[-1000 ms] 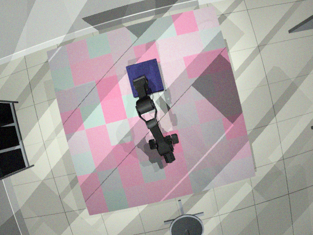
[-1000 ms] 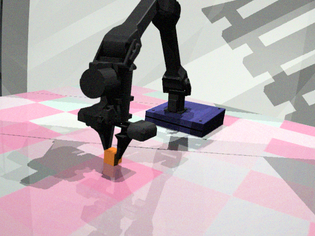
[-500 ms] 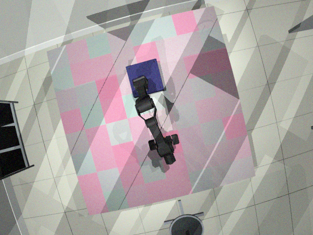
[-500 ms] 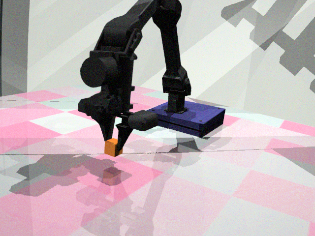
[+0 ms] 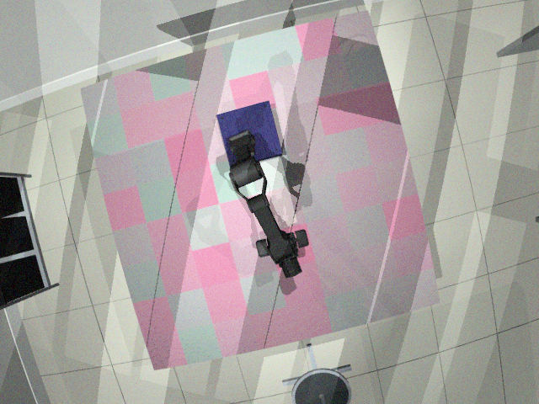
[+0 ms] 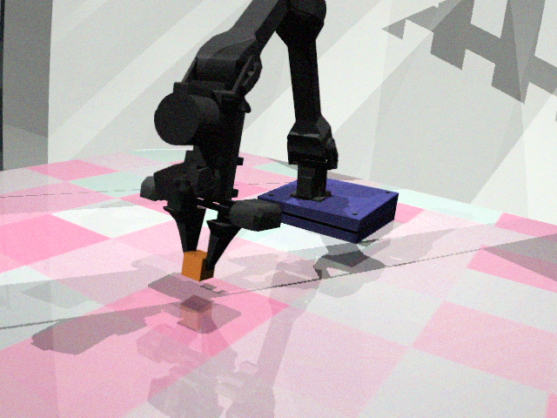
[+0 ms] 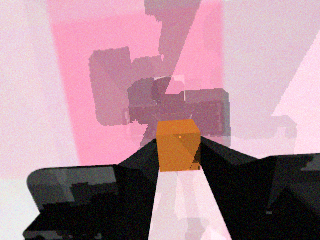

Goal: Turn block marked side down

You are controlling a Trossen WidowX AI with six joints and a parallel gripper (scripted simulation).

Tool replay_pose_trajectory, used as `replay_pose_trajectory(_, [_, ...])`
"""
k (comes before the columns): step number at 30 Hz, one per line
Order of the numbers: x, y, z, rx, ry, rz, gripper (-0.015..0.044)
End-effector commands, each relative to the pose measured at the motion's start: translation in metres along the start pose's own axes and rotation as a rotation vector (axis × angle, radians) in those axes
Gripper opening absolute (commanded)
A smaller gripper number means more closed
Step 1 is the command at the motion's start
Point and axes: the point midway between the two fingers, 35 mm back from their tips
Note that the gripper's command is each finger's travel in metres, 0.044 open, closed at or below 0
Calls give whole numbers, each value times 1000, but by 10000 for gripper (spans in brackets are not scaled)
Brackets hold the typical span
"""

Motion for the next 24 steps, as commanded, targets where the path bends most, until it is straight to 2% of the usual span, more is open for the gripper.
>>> replay_pose_trajectory(1, [2,-2,0,9,-7,-64,0])
replay_pose_trajectory(24, [-6,-1,-2,77,-3,-375,0])
Point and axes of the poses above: the point midway between the two fingers, 35 mm back from their tips, its own y axis out along the fingers, its own z axis across the jaws, x = y × z, and after that the axes turned 12 degrees about y, right-handed
